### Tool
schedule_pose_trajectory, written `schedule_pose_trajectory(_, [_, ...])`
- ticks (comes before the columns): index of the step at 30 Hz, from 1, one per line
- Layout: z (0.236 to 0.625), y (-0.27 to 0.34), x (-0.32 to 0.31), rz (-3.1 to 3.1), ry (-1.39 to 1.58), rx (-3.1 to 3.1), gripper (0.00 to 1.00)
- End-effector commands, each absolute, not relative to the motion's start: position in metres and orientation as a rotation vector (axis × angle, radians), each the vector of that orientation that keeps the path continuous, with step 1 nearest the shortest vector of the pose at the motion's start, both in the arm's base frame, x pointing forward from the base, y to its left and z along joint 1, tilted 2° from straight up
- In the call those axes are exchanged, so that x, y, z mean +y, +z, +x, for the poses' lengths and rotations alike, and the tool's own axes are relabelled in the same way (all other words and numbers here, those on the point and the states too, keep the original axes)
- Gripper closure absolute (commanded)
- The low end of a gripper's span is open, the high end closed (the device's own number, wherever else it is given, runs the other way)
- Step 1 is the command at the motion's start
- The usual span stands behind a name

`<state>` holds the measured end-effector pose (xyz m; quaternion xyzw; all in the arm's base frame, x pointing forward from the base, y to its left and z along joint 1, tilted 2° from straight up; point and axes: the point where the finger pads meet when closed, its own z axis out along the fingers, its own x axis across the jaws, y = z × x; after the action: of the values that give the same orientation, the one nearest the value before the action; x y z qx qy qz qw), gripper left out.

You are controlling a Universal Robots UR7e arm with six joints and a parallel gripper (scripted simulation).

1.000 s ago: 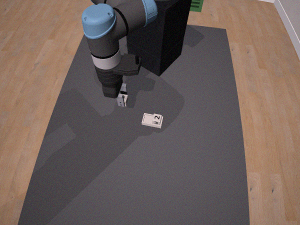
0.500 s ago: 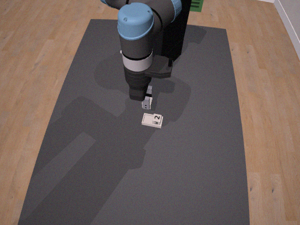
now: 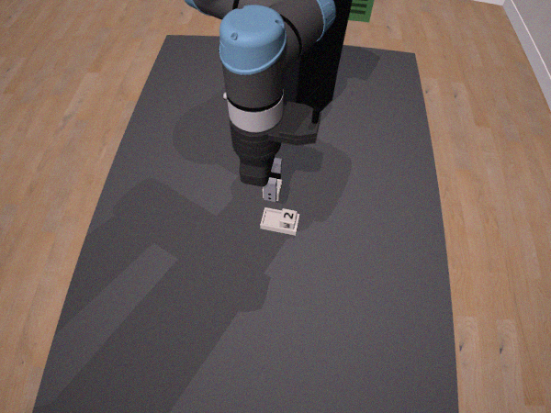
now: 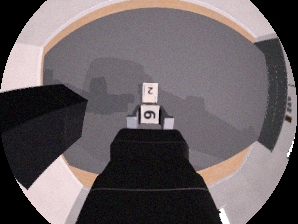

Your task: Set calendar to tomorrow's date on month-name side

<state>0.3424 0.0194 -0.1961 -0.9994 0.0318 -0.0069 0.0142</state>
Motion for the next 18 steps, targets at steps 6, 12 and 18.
schedule_pose_trajectory(6, [0.343,-0.206,0.020,-3.112,-0.022,0.099,0.43])
schedule_pose_trajectory(12, [0.344,-0.224,0.020,-3.112,-0.022,0.099,0.43])
schedule_pose_trajectory(18, [0.344,-0.237,0.021,-3.112,-0.022,0.099,0.43])
